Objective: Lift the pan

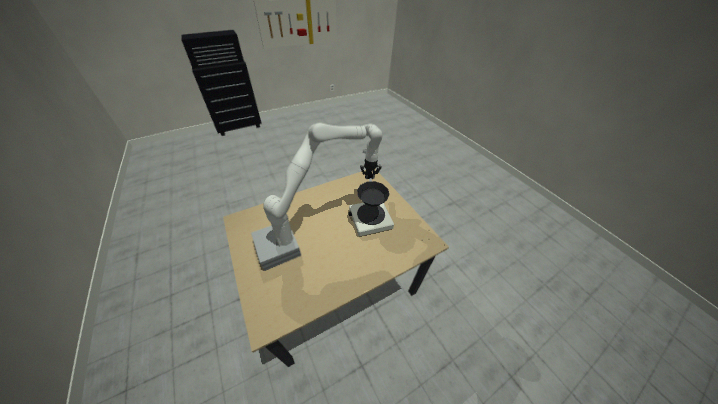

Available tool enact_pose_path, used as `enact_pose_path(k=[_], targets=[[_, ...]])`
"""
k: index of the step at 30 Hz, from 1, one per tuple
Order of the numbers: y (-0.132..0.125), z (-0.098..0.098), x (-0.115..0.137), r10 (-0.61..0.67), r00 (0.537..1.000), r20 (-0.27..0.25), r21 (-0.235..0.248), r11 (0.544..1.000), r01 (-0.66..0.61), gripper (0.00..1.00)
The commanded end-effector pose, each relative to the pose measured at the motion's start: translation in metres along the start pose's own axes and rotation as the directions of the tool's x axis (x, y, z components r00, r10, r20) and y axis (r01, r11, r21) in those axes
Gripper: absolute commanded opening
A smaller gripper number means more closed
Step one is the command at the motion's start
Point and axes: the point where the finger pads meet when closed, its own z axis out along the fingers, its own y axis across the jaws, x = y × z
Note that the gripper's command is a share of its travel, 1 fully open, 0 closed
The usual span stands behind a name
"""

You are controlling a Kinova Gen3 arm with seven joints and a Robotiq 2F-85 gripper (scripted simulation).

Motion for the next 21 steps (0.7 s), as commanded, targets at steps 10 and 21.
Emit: enact_pose_path(k=[10, 21], targets=[[0.001, -0.022, 0.0, -0.001, 1.0, -0.005, -0.007, 1.0, 0.001, 0.0], [0.001, -0.04, 0.001, -0.001, 1.0, -0.005, -0.007, 1.0, 0.001, 0.0]])
